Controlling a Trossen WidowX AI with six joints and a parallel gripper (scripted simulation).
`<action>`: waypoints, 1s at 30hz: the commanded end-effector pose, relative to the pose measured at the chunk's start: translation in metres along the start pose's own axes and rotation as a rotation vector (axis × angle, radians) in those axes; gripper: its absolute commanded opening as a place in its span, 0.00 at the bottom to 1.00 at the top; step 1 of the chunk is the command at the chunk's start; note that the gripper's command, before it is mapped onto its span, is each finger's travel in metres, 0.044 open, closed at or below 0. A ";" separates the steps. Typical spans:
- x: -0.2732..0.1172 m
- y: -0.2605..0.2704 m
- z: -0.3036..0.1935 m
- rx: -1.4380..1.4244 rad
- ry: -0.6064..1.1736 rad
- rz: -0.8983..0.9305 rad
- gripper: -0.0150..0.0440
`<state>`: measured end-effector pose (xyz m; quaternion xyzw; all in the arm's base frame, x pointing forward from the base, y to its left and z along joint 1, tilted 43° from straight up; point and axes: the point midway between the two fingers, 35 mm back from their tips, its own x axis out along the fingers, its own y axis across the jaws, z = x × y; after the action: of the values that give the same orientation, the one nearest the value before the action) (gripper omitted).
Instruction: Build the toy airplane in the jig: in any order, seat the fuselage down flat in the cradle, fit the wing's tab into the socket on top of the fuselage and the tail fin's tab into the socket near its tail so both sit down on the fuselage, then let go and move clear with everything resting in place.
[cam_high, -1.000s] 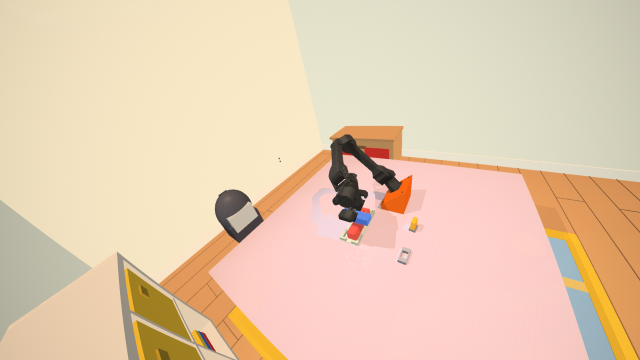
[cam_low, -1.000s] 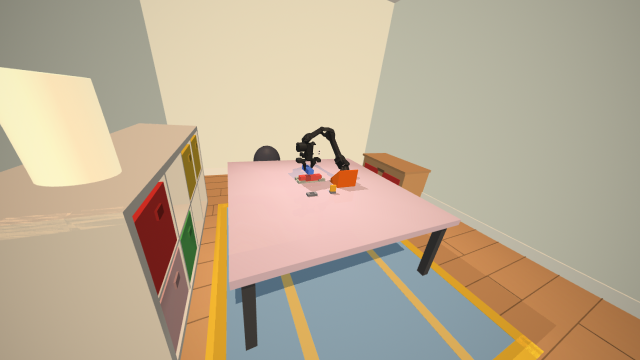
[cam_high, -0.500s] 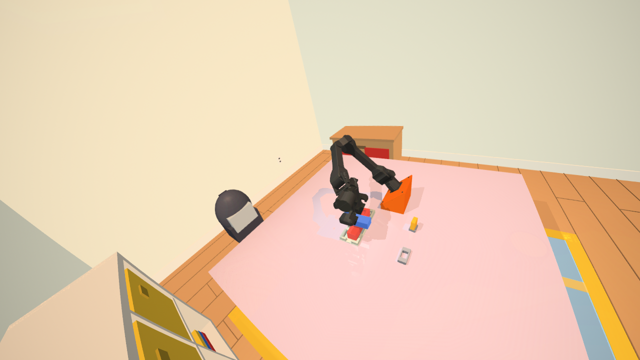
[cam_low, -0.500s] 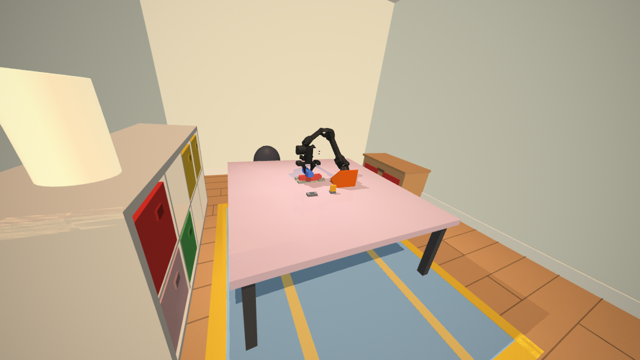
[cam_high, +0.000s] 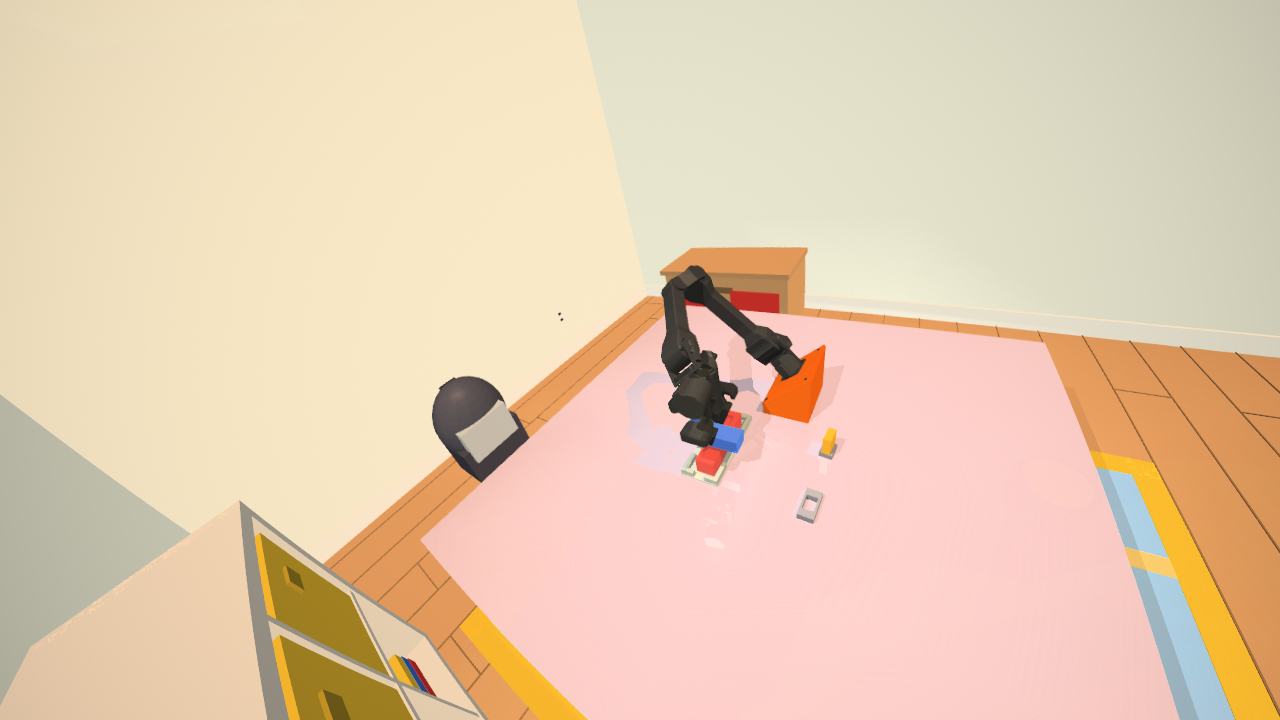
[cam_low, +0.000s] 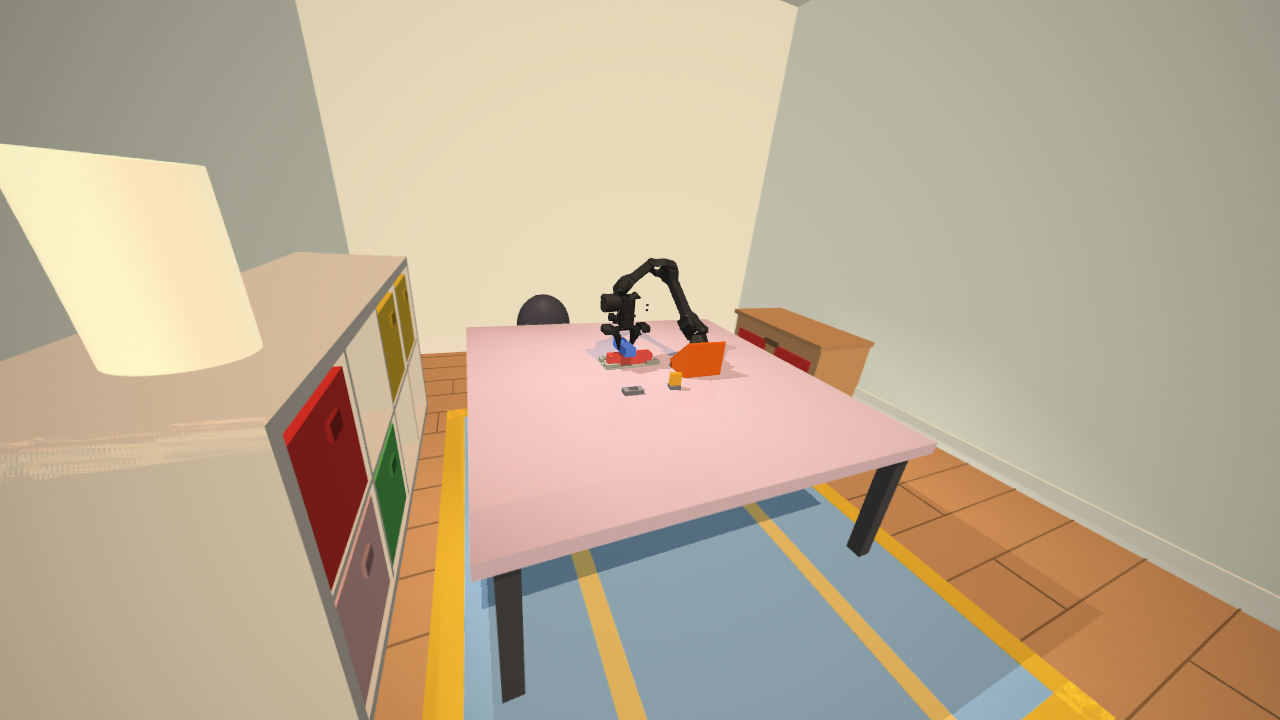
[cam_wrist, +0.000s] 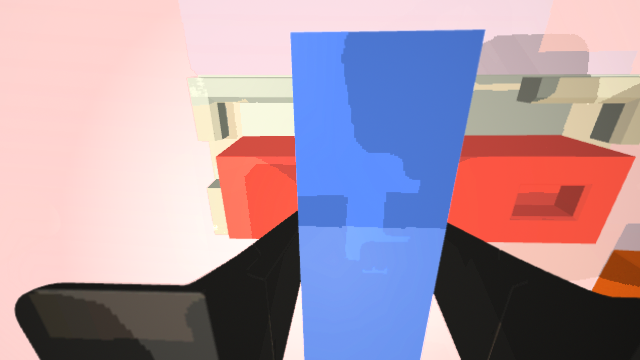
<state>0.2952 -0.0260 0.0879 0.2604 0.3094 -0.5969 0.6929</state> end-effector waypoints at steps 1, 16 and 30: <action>-0.001 0.000 0.000 0.001 0.000 0.001 0.61; -0.003 0.001 0.000 0.001 0.001 0.001 1.00; -0.086 0.002 -0.003 -0.067 -0.001 0.001 1.00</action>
<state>0.2885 0.0320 0.1487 0.2532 0.3137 -0.5922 0.6977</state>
